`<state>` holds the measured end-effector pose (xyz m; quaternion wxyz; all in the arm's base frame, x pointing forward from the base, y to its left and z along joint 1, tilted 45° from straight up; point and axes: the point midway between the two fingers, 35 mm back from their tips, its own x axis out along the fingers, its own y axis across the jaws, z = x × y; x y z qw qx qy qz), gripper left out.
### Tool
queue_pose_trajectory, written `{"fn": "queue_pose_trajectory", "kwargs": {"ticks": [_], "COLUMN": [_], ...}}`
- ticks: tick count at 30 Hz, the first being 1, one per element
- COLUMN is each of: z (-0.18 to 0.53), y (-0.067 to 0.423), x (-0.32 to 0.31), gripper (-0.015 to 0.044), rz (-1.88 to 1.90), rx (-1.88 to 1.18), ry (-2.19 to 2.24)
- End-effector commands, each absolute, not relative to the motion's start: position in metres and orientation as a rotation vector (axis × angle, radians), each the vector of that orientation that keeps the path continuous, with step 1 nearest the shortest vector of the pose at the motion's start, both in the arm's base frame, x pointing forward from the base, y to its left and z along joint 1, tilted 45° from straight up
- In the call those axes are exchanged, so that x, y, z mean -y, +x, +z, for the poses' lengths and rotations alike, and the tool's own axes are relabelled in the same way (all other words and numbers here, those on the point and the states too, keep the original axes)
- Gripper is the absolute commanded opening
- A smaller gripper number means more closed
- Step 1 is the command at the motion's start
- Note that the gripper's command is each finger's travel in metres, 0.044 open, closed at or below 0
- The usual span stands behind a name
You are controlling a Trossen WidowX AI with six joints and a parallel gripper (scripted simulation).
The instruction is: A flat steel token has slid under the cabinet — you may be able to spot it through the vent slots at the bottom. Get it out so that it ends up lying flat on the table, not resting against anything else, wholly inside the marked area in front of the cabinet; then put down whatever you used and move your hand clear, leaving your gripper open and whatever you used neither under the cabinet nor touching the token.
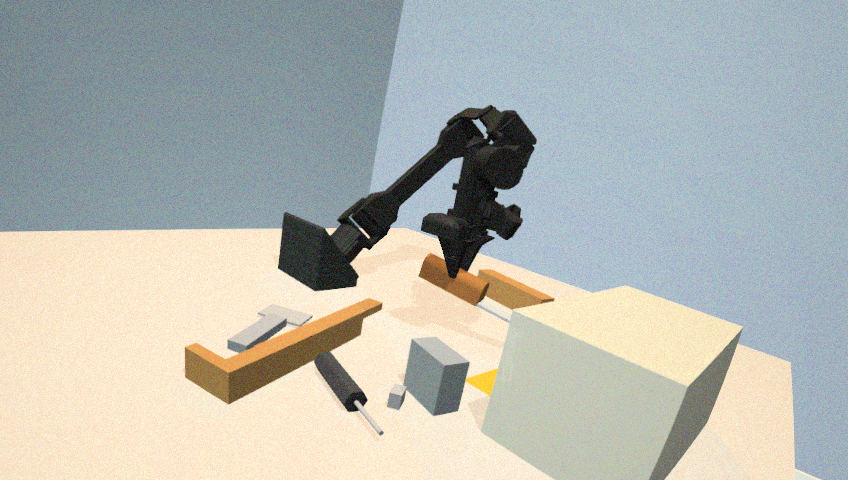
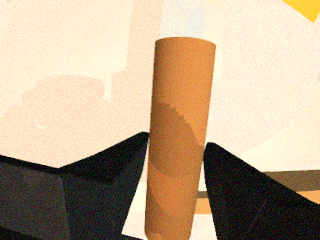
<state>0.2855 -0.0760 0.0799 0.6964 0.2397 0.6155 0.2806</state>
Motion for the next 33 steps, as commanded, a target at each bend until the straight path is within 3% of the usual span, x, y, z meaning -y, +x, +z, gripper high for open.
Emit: {"fn": "queue_pose_trajectory", "kwargs": {"ticks": [1,33], "z": [0.079,0.048], "y": [0.288,0.292], "x": [0.075,0.045], "gripper": [0.0000,0.0000], "rz": [0.621,0.630], "rx": [-1.357,-1.350], "ry": [0.540,0.531]}}
